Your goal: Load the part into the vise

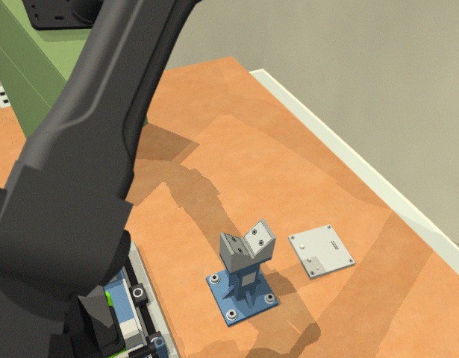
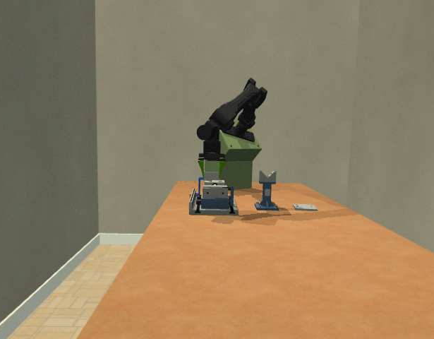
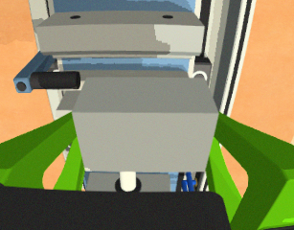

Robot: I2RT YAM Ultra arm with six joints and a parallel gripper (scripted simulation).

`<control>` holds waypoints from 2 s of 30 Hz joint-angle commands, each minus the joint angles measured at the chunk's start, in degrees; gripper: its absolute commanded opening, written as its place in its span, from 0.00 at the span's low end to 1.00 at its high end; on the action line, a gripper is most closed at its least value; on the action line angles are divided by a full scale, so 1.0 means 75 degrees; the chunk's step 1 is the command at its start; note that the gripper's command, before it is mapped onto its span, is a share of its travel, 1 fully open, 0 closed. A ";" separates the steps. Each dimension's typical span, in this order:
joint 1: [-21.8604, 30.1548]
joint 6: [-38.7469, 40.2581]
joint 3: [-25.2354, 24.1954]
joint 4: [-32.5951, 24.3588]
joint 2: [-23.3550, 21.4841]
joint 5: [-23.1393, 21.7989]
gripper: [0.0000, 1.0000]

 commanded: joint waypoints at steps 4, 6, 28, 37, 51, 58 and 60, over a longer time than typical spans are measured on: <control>-0.0095 0.0114 0.0196 0.0194 0.0005 0.0070 0.00; -0.0070 0.0127 0.0160 0.0223 -0.0022 0.0053 0.00; 0.0039 0.0264 -0.0048 0.0535 0.0087 0.0105 0.00; 0.0039 0.0305 -0.0028 0.0631 0.0220 0.0140 0.00; 0.0074 0.0305 -0.0044 0.0630 0.0280 0.0136 0.00; 0.0074 0.0305 -0.0044 0.0630 0.0280 0.0136 0.00; 0.0074 0.0305 -0.0044 0.0630 0.0280 0.0136 0.00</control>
